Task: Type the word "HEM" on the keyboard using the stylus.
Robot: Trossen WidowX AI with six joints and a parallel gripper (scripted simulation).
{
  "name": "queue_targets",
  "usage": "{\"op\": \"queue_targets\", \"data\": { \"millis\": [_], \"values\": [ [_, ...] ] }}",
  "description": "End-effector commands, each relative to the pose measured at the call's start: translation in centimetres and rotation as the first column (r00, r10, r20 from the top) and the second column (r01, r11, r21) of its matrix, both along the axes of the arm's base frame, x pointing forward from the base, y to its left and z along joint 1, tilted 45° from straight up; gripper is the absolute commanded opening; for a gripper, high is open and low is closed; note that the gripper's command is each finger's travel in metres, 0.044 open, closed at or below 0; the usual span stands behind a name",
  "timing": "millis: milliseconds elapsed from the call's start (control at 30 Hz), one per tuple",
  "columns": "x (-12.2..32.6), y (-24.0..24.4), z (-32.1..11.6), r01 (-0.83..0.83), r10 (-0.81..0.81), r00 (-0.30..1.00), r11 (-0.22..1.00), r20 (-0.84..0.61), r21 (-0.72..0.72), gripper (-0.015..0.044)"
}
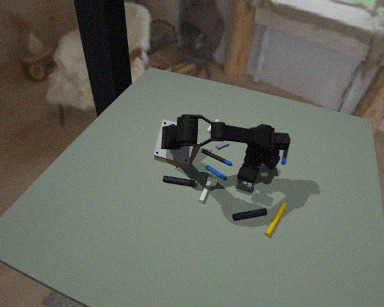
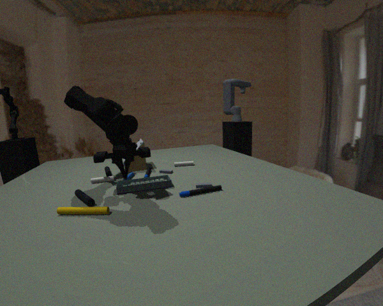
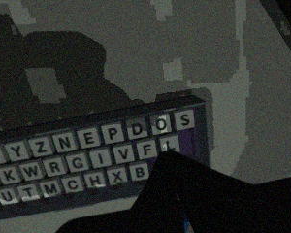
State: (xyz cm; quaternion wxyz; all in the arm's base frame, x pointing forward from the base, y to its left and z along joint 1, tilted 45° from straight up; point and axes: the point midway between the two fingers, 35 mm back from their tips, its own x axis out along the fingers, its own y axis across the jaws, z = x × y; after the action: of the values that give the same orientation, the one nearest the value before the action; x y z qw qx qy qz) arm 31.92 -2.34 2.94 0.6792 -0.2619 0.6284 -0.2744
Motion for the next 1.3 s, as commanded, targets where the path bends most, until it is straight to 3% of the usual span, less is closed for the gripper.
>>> {"op": "queue_targets", "data": {
  "millis": [0,267,433,833,1033,1267],
  "values": [
    [-0.5,-0.2,-0.1,-0.009,0.009,1.0,1.0,-0.023,-0.006,0.0],
    [-0.7,-0.1,-0.2,-0.009,0.009,1.0,1.0,-0.023,-0.006,0.0],
    [-3.4,1.5,-2.1,-0.009,0.009,1.0,1.0,-0.024,-0.005,0.0],
    [-3.3,1.7,-2.2,-0.009,0.009,1.0,1.0,-0.024,-0.005,0.0],
    [-3.2,6.6,-7.0,-0.009,0.009,1.0,1.0,-0.023,-0.001,0.0],
    [-3.2,6.7,-7.2,-0.009,0.009,1.0,1.0,-0.023,-0.001,0.0]
  ]
}}
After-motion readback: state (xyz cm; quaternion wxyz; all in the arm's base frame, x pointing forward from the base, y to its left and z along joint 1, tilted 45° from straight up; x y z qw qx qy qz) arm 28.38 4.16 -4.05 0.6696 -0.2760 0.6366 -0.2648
